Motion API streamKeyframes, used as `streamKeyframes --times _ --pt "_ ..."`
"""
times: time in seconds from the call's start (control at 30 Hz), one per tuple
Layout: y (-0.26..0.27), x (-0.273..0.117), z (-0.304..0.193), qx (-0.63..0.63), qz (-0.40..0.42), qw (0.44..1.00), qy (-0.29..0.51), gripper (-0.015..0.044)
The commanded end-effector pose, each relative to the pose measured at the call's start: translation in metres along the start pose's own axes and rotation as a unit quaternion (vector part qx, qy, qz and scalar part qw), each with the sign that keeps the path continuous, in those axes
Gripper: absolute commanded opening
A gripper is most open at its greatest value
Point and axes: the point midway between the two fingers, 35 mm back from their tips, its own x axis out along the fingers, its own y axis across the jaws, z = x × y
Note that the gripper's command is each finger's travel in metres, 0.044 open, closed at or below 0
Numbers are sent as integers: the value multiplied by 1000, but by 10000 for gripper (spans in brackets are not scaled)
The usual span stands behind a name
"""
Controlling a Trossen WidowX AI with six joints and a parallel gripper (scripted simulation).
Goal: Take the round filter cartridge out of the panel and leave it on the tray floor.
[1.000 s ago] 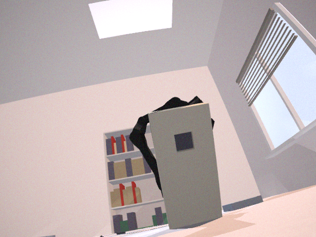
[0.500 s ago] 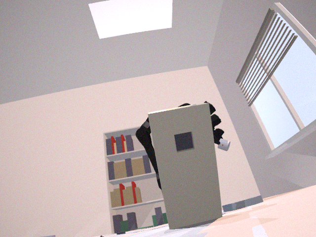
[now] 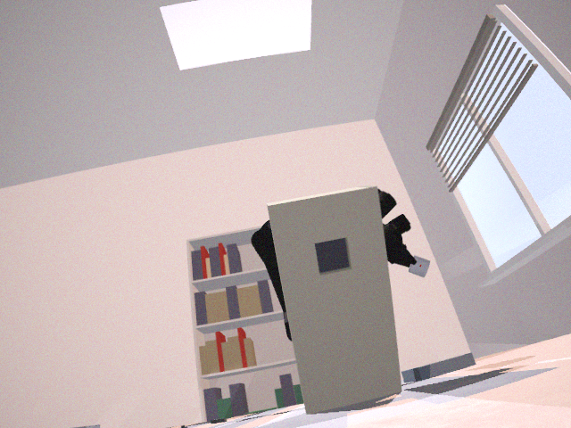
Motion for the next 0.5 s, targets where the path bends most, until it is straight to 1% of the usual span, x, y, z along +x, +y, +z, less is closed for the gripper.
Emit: streamKeyframes --times 0.0,0.47 --pt "13 6 -1 -21 12 1000 -3 0" --pt "104 60 -46 -156 92 983 -6 0"
